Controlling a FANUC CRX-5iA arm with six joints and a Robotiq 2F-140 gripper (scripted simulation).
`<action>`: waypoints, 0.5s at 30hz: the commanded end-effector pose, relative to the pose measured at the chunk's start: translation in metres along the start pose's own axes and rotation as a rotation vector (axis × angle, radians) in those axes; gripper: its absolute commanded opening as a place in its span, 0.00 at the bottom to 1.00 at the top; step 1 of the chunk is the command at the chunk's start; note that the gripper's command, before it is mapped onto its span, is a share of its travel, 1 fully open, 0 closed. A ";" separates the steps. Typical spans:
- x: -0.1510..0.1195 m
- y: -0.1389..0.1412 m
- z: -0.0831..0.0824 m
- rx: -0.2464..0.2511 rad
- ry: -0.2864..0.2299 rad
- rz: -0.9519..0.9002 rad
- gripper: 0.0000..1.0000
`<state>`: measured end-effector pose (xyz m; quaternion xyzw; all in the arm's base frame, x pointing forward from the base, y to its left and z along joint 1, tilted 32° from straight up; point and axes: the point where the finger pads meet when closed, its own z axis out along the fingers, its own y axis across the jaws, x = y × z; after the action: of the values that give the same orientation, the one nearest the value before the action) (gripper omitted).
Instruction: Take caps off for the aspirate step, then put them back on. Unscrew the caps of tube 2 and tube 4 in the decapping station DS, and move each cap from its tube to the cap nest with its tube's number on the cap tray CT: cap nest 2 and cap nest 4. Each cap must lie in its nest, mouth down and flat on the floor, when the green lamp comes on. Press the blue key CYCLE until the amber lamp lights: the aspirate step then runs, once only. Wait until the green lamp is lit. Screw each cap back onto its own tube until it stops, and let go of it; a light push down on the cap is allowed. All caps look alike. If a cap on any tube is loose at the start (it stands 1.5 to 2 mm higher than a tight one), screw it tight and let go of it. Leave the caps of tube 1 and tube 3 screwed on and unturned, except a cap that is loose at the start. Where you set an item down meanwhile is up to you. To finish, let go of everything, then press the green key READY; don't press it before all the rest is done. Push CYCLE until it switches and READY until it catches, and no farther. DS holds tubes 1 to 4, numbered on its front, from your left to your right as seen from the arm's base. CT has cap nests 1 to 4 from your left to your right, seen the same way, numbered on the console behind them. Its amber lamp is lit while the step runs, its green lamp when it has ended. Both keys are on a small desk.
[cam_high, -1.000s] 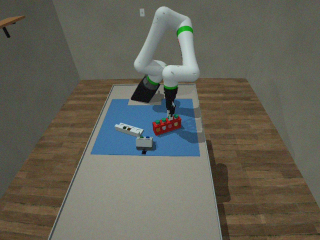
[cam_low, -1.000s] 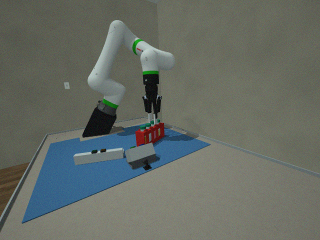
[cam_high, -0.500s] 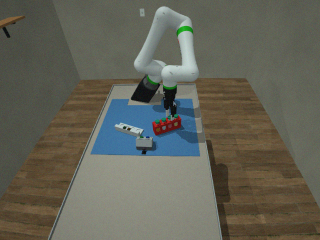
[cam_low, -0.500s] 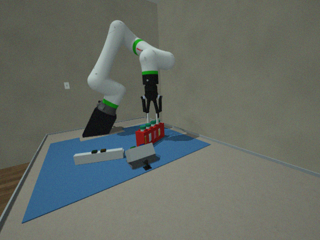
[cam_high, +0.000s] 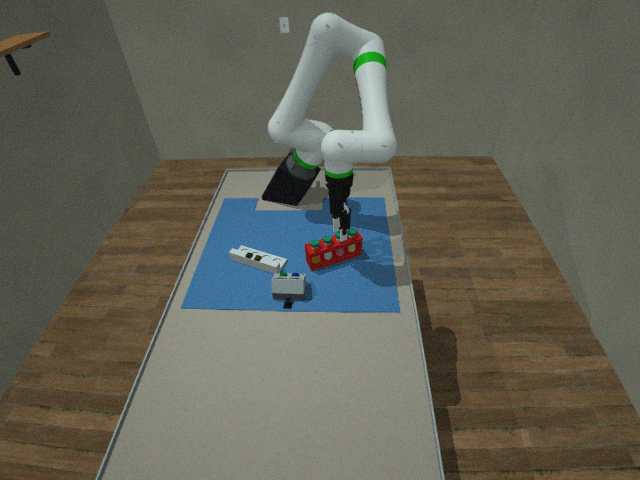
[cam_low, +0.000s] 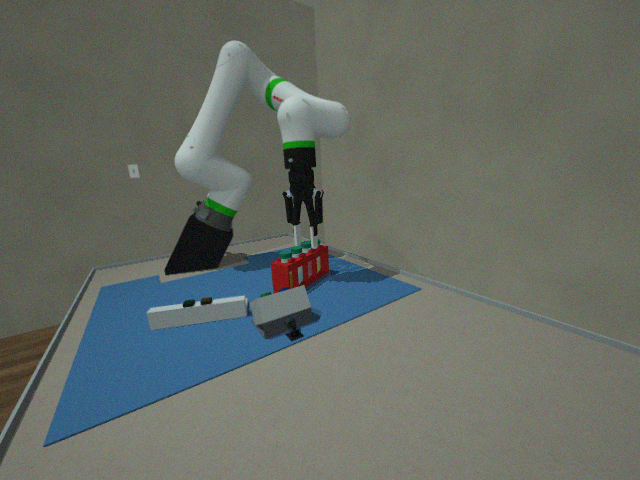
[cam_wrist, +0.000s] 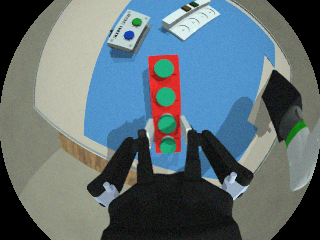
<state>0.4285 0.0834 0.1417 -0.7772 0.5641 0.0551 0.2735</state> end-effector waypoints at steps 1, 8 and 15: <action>0.000 0.000 -0.003 -0.005 0.014 0.047 0.35; 0.000 0.000 -0.005 -0.005 0.014 0.047 0.35; 0.000 0.000 -0.005 -0.005 0.014 0.047 0.00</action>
<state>0.4273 0.0810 0.1460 -0.7649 0.5837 0.0576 0.2663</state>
